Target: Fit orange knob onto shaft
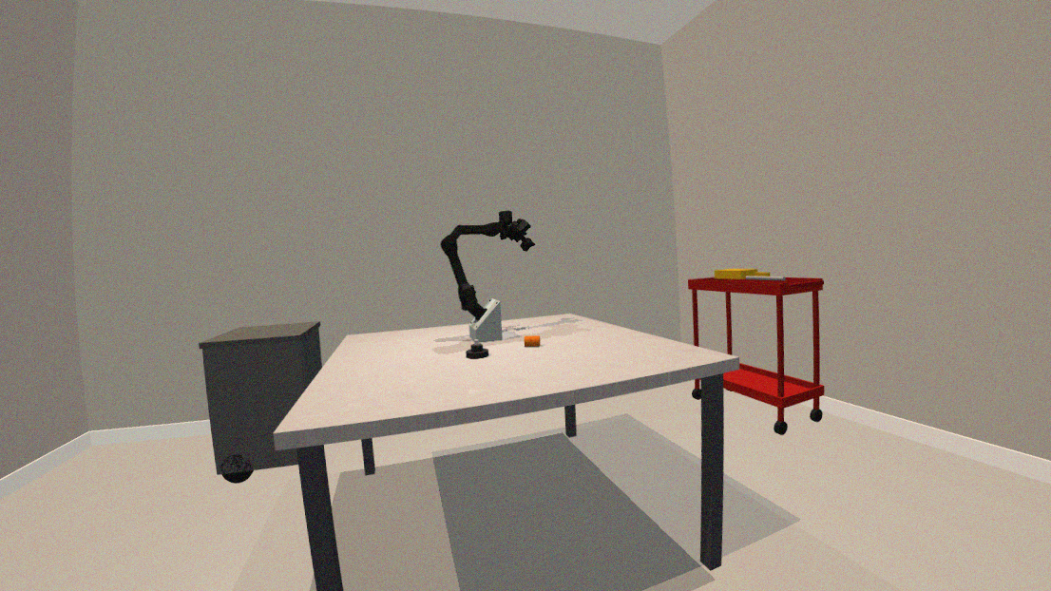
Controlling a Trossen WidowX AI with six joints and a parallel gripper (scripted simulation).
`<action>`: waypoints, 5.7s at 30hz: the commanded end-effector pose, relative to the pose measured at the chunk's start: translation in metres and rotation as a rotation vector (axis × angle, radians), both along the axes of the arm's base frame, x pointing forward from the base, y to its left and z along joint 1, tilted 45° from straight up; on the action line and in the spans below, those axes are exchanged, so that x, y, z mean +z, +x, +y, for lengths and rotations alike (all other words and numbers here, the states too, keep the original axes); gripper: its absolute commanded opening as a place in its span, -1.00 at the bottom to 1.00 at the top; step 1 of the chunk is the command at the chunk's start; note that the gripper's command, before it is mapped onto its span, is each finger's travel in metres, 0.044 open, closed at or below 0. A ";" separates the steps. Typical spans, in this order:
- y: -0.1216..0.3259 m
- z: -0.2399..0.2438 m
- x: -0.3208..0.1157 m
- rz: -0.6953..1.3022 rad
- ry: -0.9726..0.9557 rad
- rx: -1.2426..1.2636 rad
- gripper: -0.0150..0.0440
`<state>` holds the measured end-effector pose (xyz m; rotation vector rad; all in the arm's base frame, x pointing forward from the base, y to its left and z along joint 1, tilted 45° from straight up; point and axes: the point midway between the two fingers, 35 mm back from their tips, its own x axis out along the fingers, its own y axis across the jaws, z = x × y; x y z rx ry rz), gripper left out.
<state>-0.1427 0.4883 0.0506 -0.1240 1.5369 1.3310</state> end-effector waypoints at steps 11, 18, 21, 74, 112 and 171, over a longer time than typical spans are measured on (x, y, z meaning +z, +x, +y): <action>0.229 -0.050 -0.084 -0.422 -0.304 -0.223 1.00; 0.326 -0.120 -0.116 -0.579 -0.548 -0.217 1.00; 0.361 -0.159 -0.126 -0.619 -0.672 -0.185 1.00; 0.454 -0.443 -0.191 -0.408 -1.295 0.280 1.00; 0.453 -0.452 -0.200 -0.408 -1.296 0.280 0.11; 0.428 -0.471 -0.157 -0.870 -0.556 0.109 0.11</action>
